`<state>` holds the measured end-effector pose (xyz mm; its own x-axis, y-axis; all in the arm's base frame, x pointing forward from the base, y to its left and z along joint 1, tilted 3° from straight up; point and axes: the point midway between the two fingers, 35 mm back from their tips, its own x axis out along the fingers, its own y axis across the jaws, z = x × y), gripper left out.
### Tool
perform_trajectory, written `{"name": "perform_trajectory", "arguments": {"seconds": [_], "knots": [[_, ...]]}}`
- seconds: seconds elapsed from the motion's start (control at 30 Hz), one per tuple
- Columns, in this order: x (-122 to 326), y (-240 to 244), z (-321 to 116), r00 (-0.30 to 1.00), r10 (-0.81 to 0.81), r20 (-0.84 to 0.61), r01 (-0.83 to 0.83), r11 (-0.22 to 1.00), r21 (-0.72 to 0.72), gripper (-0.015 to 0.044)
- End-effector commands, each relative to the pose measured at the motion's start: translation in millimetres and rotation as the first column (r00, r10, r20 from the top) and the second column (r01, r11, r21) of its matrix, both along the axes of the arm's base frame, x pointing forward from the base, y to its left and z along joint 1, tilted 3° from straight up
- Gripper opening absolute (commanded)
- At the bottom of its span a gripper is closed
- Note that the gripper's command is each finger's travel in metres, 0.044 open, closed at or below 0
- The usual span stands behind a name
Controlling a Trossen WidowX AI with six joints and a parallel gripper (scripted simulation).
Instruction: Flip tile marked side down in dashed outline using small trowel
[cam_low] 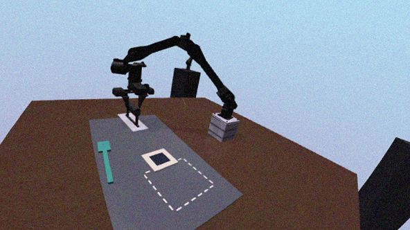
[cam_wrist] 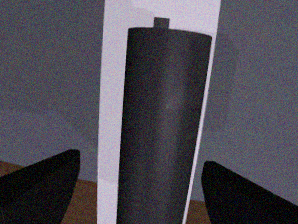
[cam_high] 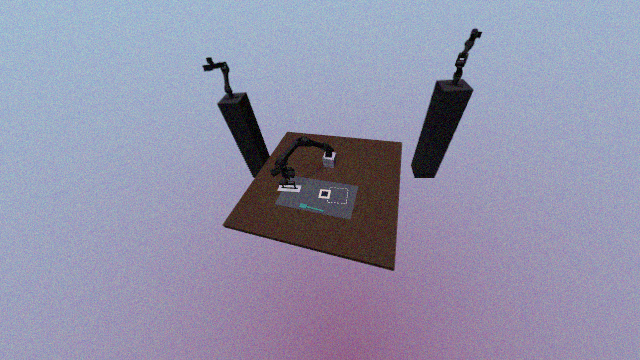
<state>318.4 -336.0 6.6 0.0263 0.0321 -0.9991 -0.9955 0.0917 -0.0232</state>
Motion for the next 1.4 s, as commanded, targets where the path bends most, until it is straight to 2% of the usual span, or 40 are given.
{"name": "perform_trajectory", "arguments": {"seconds": [0.0, 0.2, 0.23, 0.33, 0.7, 1.0, 1.37], "knots": [[0.1, -1.9, 33.9, 1.000, -0.004, 0.016, 0.004, 1.000, -0.016, 0.0270], [-0.2, -1.7, 36.4, 1.000, -0.004, 0.016, 0.004, 1.000, -0.016, 0.0270], [1.2, -3.2, 41.1, 1.000, -0.002, 0.026, 0.003, 1.000, -0.028, 0.0296], [0.9, -3.3, 47.4, 1.000, -0.008, 0.028, 0.009, 1.000, -0.028, 0.0300], [3.1, -6.7, 40.8, 0.933, -0.341, 0.114, 0.340, 0.940, 0.025, 0.0300], [1.8, -10.0, 34.5, 0.785, -0.599, 0.158, 0.588, 0.801, 0.114, 0.0300], [-1.4, -14.1, 26.6, 0.514, -0.844, 0.151, 0.806, 0.536, 0.251, 0.0300]]}}
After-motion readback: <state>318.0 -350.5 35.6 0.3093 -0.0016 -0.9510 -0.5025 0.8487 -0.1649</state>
